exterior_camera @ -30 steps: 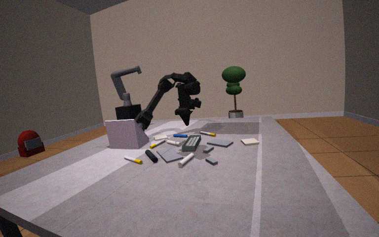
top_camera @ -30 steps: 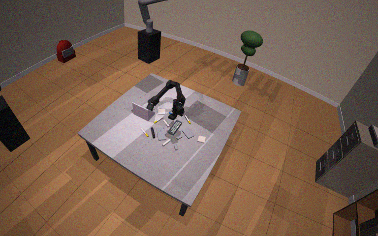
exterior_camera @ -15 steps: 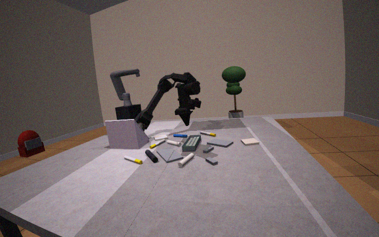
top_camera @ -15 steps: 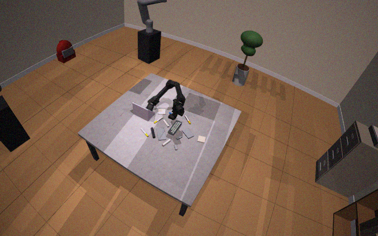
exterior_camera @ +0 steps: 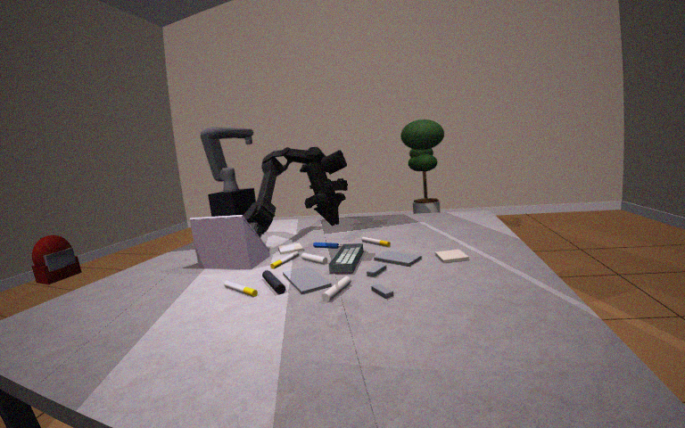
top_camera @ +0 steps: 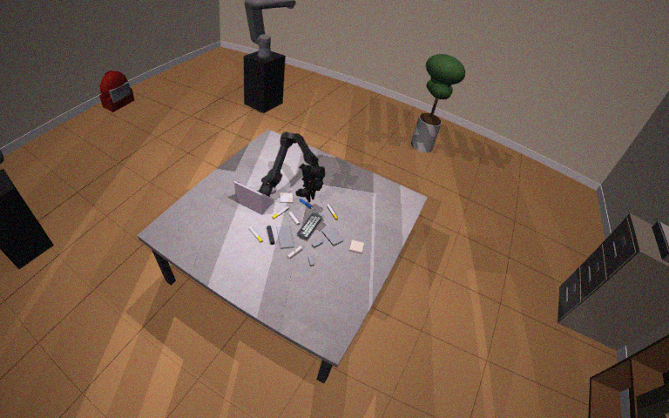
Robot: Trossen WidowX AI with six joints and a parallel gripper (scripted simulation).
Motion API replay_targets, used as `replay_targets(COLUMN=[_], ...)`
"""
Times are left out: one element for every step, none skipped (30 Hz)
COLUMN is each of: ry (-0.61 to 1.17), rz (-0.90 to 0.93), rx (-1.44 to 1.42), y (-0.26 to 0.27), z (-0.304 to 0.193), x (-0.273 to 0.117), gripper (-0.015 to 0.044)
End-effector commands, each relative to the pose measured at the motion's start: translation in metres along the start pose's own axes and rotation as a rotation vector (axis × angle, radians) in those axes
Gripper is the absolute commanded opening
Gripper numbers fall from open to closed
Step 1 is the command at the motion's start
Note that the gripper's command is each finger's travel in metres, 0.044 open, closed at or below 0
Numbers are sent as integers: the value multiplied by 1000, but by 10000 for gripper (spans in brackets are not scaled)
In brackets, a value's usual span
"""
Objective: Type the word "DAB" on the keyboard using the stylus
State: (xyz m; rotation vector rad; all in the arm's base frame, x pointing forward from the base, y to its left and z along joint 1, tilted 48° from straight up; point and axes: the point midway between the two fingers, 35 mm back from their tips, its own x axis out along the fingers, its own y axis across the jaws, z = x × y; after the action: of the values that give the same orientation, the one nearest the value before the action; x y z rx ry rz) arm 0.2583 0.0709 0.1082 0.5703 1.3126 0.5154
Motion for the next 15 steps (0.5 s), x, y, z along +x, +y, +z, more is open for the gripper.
replay_targets(ry=[-81,-104,-127,-150,-168,-179,-181,-182,-182,-182,-182,-182,-182,-182,-182], rz=[21,30,41,54,65,73,75,75,75,75,75,75,75,75,76], rx=[62,78,94,110,124,132,134,134,134,134,134,134,134,134,134], y=[12,15,18,21,23,24,24,24,24,24,24,24,24,24,24], z=[-20,-25,-30,-35,-40,-42,-43,-44,-44,-44,-44,-44,-44,-45,-45], x=[1,1,2,3,3,4,4,4,4,4,4,4,5,5,6], gripper=[150,150,150,150,150,150,150,150,150,150,150,150,150,150,150])
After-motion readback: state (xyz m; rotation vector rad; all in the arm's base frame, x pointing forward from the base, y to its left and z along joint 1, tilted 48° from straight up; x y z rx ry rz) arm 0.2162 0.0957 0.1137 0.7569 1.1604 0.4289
